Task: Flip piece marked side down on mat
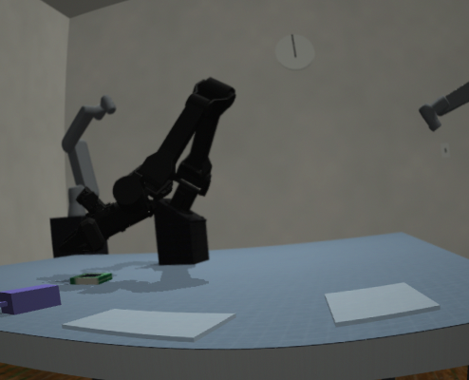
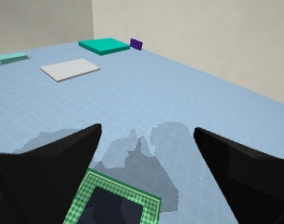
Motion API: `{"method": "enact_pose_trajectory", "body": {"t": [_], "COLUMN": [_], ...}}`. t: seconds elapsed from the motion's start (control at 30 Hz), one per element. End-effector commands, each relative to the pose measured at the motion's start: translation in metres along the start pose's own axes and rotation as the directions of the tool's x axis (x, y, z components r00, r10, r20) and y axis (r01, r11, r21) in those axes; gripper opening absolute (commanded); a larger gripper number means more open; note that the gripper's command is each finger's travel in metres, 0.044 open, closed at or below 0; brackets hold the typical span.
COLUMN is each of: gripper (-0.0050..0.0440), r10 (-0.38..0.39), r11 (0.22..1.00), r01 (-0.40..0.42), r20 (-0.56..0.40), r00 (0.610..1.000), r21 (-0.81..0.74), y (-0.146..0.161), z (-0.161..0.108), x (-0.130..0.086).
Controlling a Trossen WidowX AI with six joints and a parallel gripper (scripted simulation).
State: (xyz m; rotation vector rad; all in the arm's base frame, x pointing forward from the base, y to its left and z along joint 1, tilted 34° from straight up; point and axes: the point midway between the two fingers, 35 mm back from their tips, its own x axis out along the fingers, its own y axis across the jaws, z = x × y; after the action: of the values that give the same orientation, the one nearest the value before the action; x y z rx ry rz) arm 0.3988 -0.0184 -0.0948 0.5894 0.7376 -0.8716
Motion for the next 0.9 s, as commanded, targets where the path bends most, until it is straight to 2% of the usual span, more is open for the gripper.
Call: {"method": "enact_pose_trajectory", "body": {"t": [0.0,0.1,0.23,0.47,0.53,0.57,0.7,0.87], "gripper": [0.0440,0.0440,0.0440,0.0440,0.0440,0.0440,0.0440,0.0440], "r10": [0.000,-0.021,-0.051,-0.097,-0.097,-0.079,-0.101,-0.117], "r11": [1.000,0.991,0.951,0.832,0.832,0.862,0.780,0.669], "r01": [0.000,0.008,-0.020,-0.168,-0.168,-0.133,-0.248,-0.419], "r20": [0.002,-0.093,-0.220,-0.436,-0.436,-0.389,-0.507,-0.644], "r00": [1.000,0.995,0.974,0.895,0.895,0.918,0.856,0.756], "r21": [0.004,-0.137,-0.308,-0.529,-0.529,-0.490,-0.575,-0.614], "y": [-0.001,0.005,0.012,0.020,0.020,0.021,0.025,0.029], "z": [-0.001,-0.006,-0.013,-0.022,-0.022,-0.019,-0.023,-0.025], "x": [-0.001,0.008,0.016,0.023,0.023,0.020,0.021,0.018]}}
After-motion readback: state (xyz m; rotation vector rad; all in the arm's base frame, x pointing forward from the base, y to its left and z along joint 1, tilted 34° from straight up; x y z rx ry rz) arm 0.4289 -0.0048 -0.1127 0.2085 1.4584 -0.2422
